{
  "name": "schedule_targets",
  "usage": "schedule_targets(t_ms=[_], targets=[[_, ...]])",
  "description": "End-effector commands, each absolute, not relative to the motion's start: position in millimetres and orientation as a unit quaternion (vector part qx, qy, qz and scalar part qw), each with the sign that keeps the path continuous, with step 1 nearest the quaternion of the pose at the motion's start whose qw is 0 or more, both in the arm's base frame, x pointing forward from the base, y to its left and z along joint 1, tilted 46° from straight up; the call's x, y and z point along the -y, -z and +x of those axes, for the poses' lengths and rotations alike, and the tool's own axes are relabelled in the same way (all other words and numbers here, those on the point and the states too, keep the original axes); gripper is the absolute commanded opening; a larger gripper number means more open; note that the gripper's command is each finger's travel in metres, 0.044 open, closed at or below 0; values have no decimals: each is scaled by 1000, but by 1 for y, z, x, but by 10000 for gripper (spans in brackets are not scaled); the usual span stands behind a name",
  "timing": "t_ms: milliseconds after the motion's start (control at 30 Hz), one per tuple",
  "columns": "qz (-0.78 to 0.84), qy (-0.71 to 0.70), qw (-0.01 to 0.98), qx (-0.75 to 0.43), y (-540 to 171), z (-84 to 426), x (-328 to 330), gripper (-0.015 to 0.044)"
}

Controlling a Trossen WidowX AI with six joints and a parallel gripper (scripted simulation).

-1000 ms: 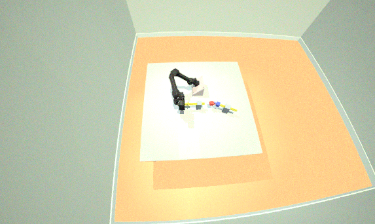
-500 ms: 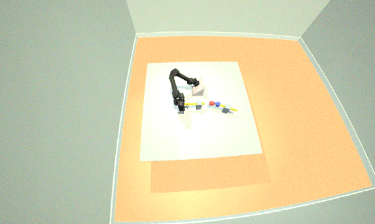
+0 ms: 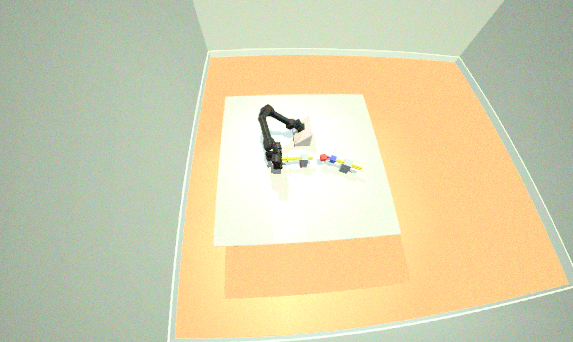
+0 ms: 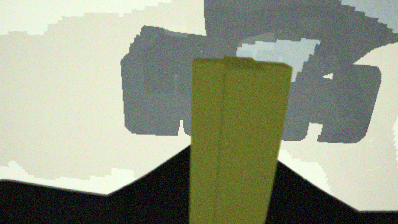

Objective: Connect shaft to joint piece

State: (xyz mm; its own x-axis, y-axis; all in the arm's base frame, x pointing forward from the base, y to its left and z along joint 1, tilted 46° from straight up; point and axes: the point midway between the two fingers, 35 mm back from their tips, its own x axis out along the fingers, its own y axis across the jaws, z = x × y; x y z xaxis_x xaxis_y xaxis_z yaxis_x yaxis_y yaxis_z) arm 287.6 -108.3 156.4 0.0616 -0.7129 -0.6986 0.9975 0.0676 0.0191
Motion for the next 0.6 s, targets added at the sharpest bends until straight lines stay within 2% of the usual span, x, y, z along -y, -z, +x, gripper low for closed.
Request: schedule_targets(t_ms=[0,100,367,567], targets=[[262,630,680,-269,-157,287,109,102],[262,630,680,-269,-157,287,109,69],[265,622,687,-266,-157,288,109,67],[264,628,680,-269,-156,287,108,27]])
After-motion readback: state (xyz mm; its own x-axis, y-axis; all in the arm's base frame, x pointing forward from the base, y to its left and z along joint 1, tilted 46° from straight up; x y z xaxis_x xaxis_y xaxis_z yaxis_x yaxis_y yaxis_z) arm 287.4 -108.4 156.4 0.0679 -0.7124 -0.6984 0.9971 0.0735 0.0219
